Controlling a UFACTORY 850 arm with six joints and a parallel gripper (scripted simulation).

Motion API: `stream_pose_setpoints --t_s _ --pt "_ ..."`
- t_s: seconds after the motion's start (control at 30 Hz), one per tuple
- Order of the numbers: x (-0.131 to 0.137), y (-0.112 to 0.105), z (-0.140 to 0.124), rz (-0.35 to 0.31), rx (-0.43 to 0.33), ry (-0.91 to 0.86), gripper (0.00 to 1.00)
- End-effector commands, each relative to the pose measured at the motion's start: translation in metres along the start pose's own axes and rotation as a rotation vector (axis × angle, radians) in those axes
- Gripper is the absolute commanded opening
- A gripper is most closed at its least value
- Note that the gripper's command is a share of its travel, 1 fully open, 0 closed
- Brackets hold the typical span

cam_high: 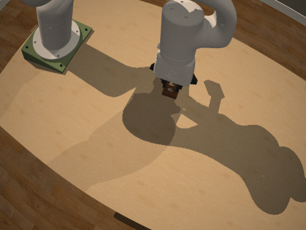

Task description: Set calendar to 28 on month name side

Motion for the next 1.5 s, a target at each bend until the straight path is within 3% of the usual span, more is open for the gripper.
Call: stream_pose_setpoints --t_s 0.0,0.93,1.47 --pt "-0.001 -0.003 -0.001 -0.019 0.002 0.000 0.29" --pt "-0.002 -0.017 -0.001 -0.019 0.002 0.000 0.29" --pt "-0.002 -0.038 -0.001 -0.019 0.002 0.000 0.29"
Point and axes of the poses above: the point where the finger pads meet when closed, its own y axis out along the fingers, its own x axis across the jaws, z = x × y, the point moved 10 cm from there along -y, back along the fingers, and after that the axes turned 12 degrees about -y, right-handed, at the moved point
